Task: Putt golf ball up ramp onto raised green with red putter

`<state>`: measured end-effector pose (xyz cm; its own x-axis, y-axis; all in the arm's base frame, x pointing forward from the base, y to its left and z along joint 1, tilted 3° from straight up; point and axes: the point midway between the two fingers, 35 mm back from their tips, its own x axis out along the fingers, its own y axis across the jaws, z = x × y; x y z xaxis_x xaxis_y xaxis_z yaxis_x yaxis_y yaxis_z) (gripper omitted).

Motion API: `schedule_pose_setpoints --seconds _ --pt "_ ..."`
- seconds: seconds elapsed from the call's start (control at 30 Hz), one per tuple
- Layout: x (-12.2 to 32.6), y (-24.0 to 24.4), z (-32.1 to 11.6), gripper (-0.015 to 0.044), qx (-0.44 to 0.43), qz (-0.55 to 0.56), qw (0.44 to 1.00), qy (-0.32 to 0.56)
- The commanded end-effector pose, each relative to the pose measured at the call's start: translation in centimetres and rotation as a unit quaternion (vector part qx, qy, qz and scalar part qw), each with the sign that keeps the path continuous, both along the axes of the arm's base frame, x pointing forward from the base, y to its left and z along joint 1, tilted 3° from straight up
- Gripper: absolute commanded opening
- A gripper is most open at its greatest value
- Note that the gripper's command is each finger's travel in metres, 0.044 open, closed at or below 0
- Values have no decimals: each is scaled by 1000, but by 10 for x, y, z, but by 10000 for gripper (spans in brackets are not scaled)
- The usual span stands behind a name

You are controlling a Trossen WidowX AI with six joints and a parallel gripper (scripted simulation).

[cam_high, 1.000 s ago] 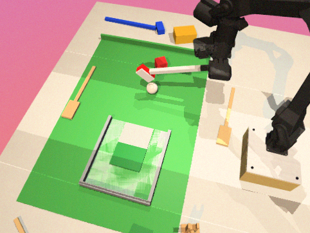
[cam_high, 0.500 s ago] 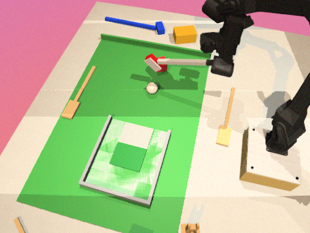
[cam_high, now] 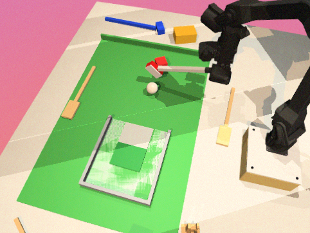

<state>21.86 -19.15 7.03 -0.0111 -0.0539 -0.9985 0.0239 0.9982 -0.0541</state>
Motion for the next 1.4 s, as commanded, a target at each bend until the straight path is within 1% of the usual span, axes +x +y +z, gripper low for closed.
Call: schedule_pose_setpoints --seconds 0.0,0.4,0.73,1.0,1.37 --pt "-1 0 -8 0 0 1 1000 2" --pt "-2 -1 -26 0 0 1 1000 2" --pt "-1 0 -22 0 2 0 1000 2" --pt "-2 -19 -25 0 -1 1 1000 2" --pt "-2 -19 -25 0 -1 1 1000 2"
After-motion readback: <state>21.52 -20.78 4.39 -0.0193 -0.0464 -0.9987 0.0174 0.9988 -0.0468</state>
